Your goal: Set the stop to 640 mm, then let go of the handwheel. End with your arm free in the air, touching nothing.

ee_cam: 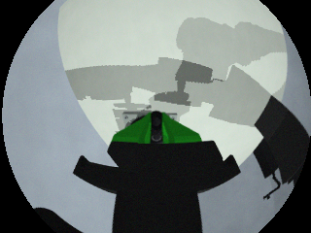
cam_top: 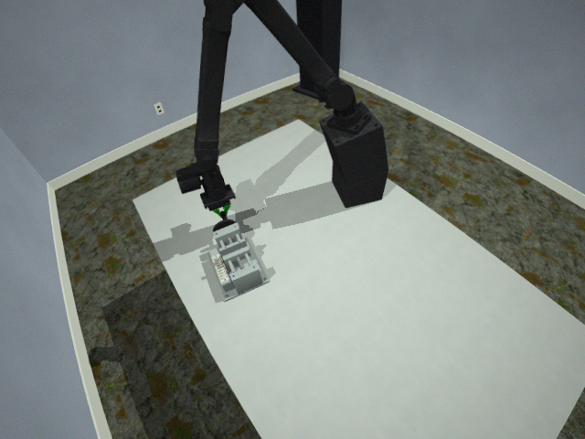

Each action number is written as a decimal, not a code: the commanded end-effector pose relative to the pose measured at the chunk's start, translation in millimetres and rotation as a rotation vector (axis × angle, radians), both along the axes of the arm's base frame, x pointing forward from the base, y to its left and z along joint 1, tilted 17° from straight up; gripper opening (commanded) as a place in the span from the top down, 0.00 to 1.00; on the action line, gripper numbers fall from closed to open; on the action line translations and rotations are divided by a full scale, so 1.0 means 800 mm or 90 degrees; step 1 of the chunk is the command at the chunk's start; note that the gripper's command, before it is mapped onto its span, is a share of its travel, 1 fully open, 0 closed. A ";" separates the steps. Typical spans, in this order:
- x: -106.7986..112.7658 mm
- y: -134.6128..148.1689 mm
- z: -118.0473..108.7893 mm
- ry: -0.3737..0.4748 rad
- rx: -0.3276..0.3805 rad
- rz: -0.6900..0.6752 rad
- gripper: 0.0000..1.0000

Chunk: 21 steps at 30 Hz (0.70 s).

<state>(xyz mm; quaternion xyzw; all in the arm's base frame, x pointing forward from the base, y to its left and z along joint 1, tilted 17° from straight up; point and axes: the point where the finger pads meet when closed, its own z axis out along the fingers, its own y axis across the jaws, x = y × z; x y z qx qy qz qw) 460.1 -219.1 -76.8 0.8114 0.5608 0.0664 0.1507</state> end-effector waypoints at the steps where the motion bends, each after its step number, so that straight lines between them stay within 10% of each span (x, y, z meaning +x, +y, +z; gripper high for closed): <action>1: -0.033 0.003 -0.022 0.034 0.012 -0.003 0.94; 21: -0.035 0.003 -0.035 0.034 0.012 -0.004 0.94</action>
